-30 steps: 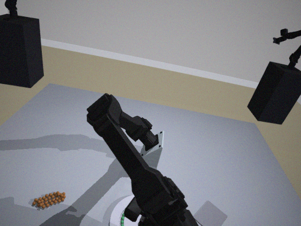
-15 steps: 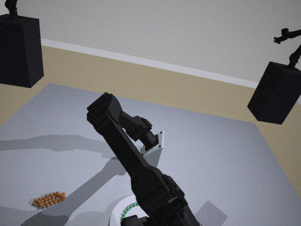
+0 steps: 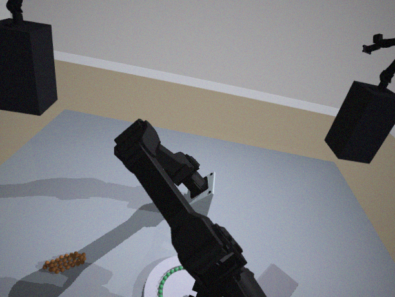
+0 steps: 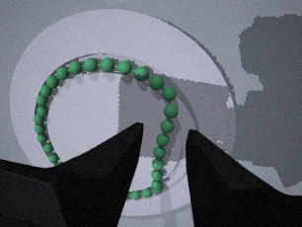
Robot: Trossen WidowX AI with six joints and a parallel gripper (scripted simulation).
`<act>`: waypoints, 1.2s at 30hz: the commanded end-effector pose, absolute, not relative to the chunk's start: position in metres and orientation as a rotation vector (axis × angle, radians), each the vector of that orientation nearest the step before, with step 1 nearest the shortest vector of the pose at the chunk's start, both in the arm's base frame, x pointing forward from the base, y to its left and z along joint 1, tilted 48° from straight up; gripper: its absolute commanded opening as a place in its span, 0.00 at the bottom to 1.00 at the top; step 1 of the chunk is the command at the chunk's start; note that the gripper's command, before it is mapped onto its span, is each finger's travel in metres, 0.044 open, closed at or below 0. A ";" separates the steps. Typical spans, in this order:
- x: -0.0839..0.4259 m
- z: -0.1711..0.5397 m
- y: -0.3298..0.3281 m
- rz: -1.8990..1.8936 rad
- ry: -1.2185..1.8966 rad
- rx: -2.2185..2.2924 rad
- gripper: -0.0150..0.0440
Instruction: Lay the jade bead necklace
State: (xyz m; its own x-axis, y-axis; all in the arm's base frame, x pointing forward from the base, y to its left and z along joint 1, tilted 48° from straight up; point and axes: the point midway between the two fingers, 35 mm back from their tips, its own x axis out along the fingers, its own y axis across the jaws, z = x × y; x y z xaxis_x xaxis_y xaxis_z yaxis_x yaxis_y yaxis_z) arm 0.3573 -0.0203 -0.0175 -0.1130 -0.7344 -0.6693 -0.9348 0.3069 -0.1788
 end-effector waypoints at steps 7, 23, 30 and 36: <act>0.360 -0.017 -0.021 0.462 1.886 -1.537 0.46; 0.359 -0.028 -0.033 0.458 1.883 -1.535 0.46; 0.358 -0.036 -0.041 0.460 1.885 -1.537 0.46; 0.358 -0.037 -0.044 0.457 1.886 -1.529 0.41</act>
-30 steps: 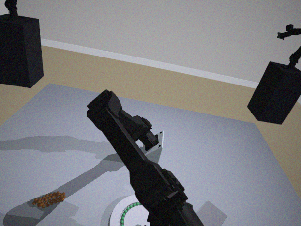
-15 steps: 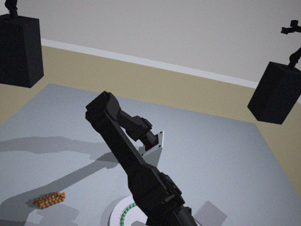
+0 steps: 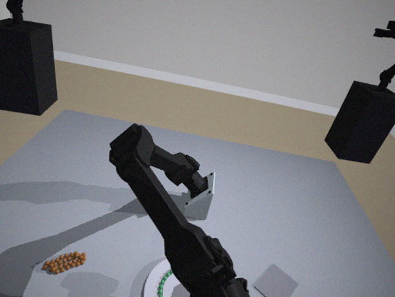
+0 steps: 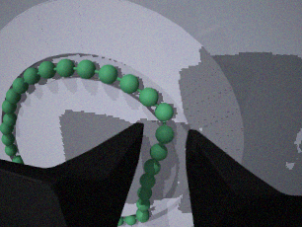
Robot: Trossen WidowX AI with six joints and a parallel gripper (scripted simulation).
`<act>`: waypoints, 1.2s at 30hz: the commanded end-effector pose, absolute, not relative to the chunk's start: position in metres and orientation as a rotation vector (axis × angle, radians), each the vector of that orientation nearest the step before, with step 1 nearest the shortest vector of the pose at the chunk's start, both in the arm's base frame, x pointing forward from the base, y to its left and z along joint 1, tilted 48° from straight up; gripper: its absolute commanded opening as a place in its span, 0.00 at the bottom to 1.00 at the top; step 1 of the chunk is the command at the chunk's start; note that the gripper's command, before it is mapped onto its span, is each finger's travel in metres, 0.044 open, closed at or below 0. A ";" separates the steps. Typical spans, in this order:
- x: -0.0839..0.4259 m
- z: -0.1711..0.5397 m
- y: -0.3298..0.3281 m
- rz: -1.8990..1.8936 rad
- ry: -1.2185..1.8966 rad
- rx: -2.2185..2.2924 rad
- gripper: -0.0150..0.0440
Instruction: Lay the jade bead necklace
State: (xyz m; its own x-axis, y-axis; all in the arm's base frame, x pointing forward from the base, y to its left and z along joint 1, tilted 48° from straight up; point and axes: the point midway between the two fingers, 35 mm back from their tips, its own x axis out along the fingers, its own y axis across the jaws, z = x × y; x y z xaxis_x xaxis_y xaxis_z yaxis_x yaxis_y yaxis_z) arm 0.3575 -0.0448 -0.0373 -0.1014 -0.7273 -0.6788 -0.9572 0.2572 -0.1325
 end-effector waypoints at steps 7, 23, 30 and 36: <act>0.358 -0.037 -0.044 0.457 1.886 -1.529 0.25; 0.358 -0.037 -0.044 0.457 1.886 -1.529 0.25; 0.358 -0.037 -0.044 0.457 1.886 -1.529 0.25; 0.358 -0.037 -0.044 0.457 1.886 -1.529 0.25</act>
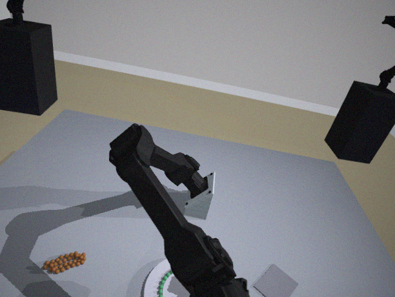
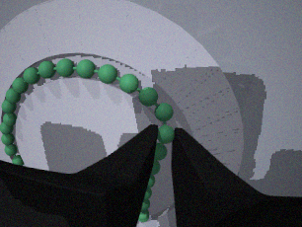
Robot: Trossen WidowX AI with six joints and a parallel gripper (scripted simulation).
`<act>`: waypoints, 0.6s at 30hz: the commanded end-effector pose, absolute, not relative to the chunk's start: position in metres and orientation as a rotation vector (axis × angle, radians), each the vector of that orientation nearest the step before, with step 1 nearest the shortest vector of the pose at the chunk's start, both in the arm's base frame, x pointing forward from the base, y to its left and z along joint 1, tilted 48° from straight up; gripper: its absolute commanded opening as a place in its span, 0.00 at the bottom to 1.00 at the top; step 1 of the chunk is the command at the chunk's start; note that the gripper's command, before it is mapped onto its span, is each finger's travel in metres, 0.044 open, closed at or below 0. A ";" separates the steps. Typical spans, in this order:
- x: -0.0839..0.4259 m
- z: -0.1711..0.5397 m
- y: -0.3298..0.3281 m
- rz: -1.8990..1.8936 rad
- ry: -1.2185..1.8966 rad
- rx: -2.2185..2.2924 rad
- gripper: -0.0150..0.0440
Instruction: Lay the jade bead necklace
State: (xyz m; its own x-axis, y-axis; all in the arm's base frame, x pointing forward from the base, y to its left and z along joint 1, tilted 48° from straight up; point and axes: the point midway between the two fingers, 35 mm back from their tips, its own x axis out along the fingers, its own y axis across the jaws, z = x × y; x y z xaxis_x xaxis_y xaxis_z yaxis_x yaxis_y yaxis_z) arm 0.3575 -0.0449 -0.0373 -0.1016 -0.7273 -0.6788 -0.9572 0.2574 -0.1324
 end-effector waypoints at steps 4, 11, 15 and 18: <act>0.358 -0.034 -0.040 0.461 1.886 -1.537 0.25; 0.359 -0.034 -0.040 0.461 1.886 -1.538 0.25; 0.365 -0.035 -0.040 0.461 1.886 -1.538 0.25; 0.365 -0.035 -0.040 0.461 1.886 -1.538 0.25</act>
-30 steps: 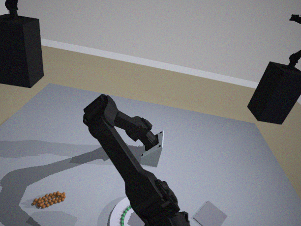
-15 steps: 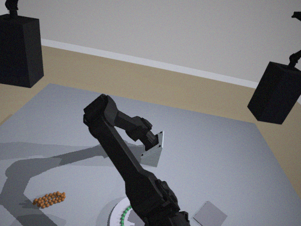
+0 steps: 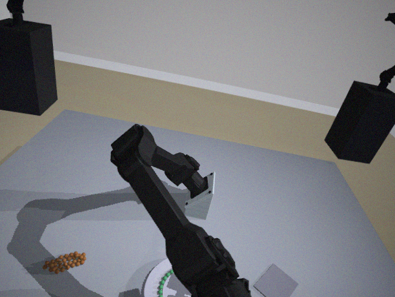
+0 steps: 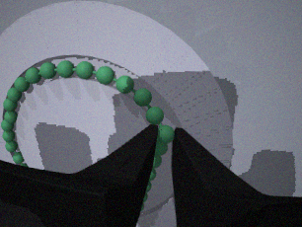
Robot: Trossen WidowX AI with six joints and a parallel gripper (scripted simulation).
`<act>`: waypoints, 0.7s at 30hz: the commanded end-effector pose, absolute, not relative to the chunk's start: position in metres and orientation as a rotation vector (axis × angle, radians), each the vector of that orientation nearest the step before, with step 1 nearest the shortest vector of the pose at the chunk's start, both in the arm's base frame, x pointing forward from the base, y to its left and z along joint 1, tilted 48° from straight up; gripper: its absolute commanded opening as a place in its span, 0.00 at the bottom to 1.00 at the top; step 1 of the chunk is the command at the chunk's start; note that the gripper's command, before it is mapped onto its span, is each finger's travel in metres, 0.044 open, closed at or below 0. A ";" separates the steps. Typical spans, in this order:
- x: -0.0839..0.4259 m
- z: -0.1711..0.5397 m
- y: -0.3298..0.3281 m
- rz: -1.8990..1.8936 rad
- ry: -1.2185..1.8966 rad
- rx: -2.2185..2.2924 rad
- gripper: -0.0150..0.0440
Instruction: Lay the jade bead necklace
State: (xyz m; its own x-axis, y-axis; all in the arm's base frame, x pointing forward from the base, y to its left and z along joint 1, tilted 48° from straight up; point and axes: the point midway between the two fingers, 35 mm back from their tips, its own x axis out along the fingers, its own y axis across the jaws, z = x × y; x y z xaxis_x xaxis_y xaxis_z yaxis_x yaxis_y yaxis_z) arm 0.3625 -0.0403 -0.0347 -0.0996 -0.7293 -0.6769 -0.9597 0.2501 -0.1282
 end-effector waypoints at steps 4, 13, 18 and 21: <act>0.364 -0.038 -0.044 0.461 1.886 -1.538 0.25; 0.364 -0.037 -0.044 0.458 1.885 -1.531 0.57; 0.364 -0.037 -0.044 0.458 1.885 -1.531 0.79; 0.365 -0.036 -0.041 0.460 1.886 -1.535 0.92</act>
State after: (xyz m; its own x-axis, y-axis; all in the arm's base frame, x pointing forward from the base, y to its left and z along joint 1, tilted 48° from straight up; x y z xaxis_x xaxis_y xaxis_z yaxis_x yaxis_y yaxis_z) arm 0.3638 -0.0442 -0.0375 -0.1026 -0.7281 -0.6778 -0.9583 0.2550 -0.1289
